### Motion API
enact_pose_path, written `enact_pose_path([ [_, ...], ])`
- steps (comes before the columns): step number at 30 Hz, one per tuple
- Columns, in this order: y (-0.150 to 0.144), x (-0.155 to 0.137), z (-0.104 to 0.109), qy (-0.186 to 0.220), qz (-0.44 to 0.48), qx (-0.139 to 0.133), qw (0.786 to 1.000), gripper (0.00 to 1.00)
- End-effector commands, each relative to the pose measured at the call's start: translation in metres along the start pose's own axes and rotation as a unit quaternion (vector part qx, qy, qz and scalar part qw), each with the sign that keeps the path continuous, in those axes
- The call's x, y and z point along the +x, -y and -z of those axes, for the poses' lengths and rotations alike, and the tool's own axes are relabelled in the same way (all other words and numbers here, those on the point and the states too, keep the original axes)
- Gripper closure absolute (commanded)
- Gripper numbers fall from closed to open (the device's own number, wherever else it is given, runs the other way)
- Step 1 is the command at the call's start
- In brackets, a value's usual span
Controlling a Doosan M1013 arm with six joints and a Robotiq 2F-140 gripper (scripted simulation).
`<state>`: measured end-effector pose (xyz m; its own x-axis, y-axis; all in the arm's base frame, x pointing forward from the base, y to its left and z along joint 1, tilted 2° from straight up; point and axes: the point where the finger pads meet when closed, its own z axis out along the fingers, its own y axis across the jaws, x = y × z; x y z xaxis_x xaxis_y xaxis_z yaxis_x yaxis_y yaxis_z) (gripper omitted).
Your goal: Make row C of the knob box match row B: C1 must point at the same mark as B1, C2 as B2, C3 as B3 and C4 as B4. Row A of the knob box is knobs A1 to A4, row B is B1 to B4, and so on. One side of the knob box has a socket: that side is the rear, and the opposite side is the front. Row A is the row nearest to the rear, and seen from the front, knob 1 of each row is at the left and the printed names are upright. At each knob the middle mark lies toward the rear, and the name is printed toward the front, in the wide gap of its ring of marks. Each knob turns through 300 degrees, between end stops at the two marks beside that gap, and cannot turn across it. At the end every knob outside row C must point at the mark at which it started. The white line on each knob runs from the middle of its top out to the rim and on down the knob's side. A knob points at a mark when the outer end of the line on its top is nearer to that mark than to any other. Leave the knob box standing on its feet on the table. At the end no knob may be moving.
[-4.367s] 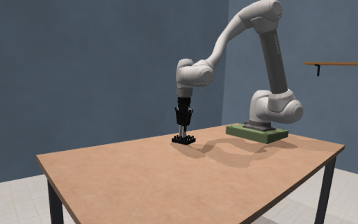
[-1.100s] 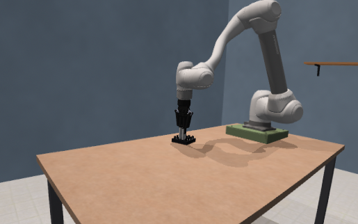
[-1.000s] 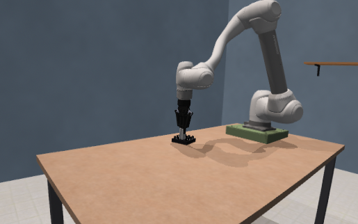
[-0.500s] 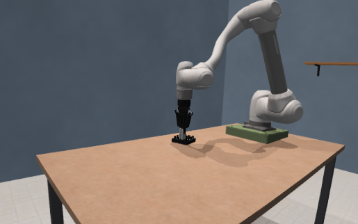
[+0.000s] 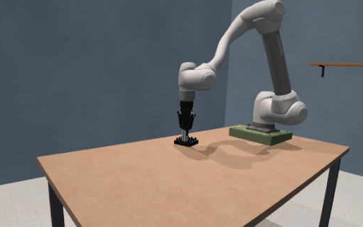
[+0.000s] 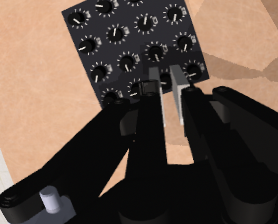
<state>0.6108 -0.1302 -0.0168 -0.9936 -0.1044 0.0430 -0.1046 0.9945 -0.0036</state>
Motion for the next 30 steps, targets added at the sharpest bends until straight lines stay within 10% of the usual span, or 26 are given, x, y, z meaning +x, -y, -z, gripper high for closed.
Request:
enact_pose_path([
  [1, 0.0000, 0.0000, 0.0001, 0.000, 0.002, 0.000, 1.000, 0.95],
  [30, 0.0000, 0.0000, 0.0001, 0.000, 0.216, 0.000, 0.976, 0.95],
])
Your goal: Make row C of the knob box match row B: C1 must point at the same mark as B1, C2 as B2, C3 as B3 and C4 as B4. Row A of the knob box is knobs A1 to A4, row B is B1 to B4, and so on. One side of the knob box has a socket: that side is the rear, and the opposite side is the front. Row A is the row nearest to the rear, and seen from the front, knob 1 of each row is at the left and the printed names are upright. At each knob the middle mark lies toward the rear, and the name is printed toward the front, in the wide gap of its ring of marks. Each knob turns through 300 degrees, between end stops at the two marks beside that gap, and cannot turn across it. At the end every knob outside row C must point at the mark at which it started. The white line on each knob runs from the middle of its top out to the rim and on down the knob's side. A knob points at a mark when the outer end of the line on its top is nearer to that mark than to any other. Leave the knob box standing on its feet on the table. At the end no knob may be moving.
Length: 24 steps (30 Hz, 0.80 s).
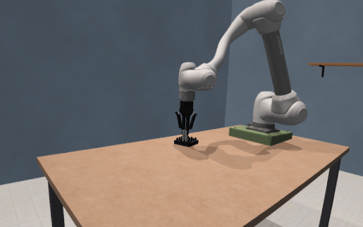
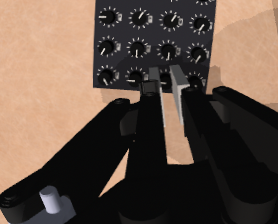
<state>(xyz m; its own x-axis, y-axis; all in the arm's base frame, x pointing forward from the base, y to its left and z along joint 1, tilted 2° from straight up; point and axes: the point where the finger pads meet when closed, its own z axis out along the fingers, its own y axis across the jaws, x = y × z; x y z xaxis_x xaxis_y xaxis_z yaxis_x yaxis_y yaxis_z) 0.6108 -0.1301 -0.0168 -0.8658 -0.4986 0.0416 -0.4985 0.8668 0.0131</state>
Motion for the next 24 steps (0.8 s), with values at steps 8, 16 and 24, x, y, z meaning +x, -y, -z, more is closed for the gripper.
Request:
enact_pose_path([
  [8, 0.0000, 0.0000, 0.0001, 0.001, 0.010, -0.001, 1.000, 0.95],
  [16, 0.0000, 0.0000, 0.0001, 0.001, 0.010, -0.001, 1.000, 0.88],
  [24, 0.0000, 0.0000, 0.0001, 0.001, 0.010, -0.001, 1.000, 0.88],
])
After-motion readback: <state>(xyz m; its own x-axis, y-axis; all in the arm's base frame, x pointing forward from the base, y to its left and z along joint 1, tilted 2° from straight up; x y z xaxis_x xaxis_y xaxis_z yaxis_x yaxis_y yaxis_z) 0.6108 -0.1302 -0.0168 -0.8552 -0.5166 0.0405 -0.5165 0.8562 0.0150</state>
